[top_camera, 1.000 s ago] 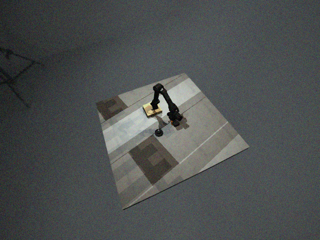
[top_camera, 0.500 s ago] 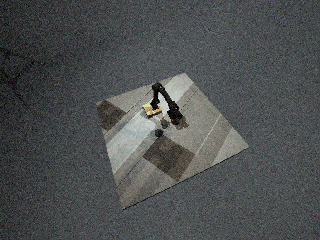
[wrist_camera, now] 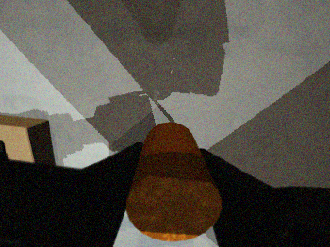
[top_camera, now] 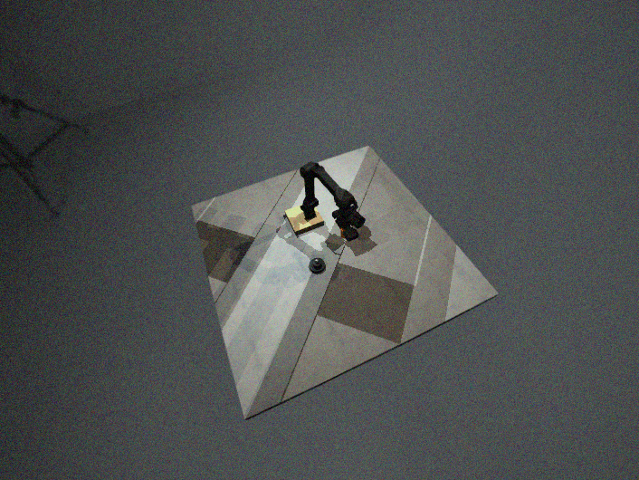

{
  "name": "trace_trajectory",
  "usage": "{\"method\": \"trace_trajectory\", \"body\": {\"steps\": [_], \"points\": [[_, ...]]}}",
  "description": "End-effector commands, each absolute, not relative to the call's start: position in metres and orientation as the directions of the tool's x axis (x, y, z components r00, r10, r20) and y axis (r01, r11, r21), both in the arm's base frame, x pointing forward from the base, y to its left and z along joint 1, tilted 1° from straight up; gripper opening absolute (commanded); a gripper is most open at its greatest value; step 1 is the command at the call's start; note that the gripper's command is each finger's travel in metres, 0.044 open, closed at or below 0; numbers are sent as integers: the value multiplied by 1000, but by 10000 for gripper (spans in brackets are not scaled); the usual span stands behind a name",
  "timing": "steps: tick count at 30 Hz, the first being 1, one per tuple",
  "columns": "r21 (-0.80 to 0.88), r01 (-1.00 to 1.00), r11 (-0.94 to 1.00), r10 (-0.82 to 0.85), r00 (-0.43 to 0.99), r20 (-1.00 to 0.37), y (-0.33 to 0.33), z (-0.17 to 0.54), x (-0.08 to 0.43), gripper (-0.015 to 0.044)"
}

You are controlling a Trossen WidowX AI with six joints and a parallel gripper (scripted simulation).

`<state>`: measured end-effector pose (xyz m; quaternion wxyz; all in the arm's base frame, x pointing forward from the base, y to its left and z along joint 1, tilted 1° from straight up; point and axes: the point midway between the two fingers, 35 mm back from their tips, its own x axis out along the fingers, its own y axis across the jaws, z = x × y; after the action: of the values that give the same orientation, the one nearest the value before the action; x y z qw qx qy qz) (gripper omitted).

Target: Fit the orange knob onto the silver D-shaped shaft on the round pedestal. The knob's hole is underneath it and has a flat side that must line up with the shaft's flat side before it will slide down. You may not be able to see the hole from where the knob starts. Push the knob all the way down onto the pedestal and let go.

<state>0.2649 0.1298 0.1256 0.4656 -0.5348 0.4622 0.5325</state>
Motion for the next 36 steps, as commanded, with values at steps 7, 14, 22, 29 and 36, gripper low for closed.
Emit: {"method": "trace_trajectory", "body": {"steps": [7, 14, 22, 29, 36], "points": [[-34, -989, -146, 2, 34, -999, 128, 143, 262, 0], [-148, -978, -144, 19, 147, -989, 130, 152, 258, 0], [-303, -943, -139, 41, 300, -953, 132, 167, 251, 0], [-440, -888, -132, 61, 436, -898, 133, 181, 246, 0], [-570, -813, -122, 79, 564, -822, 135, 196, 240, 0]]}}
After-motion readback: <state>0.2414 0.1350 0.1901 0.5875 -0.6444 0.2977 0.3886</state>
